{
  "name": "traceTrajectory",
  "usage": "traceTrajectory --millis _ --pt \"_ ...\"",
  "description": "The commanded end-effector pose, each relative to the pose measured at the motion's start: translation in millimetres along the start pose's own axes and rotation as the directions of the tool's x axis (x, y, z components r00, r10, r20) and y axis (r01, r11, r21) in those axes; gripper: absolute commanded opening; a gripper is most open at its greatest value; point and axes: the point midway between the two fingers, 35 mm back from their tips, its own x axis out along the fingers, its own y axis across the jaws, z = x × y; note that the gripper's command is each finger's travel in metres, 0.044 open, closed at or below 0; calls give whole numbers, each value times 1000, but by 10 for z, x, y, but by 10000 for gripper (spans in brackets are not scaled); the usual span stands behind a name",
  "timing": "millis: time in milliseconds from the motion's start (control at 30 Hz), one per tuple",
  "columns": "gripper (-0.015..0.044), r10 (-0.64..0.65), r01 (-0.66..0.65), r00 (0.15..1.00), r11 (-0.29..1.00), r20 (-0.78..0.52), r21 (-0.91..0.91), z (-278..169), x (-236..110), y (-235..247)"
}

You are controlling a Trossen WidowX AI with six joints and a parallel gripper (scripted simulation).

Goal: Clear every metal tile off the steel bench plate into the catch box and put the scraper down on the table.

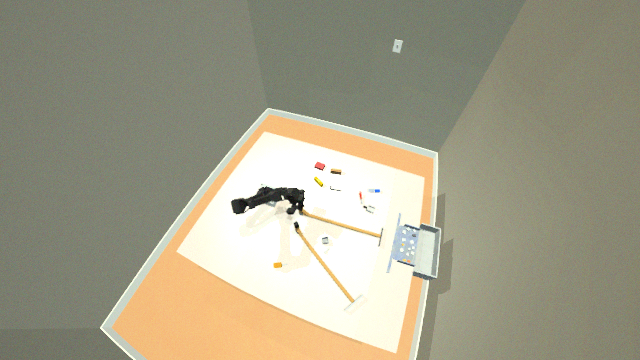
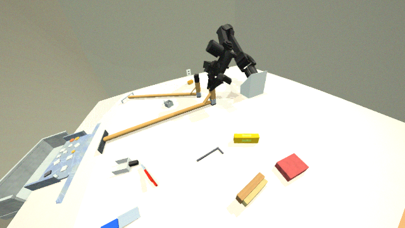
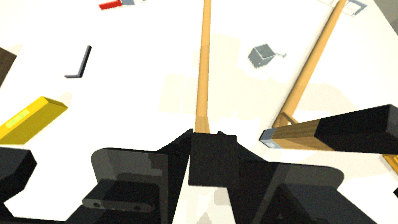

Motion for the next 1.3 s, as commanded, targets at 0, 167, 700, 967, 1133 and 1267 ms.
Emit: traceTrajectory --millis 0,167,700,967,1133,1267 --pt "0 -1 0 1000 1000 11 14 42 -3 -28" --pt "0 -1 1 1000 1000 11 15 66 11 -38" --pt "0 -3 3 1000 1000 10 19 143 59 -72" --pt "0 -4 4 1000 1000 9 21 179 82 -86" --pt "0 -5 4 1000 1000 9 23 232 112 -97" --pt "0 -6 5 1000 1000 9 24 286 143 -109"
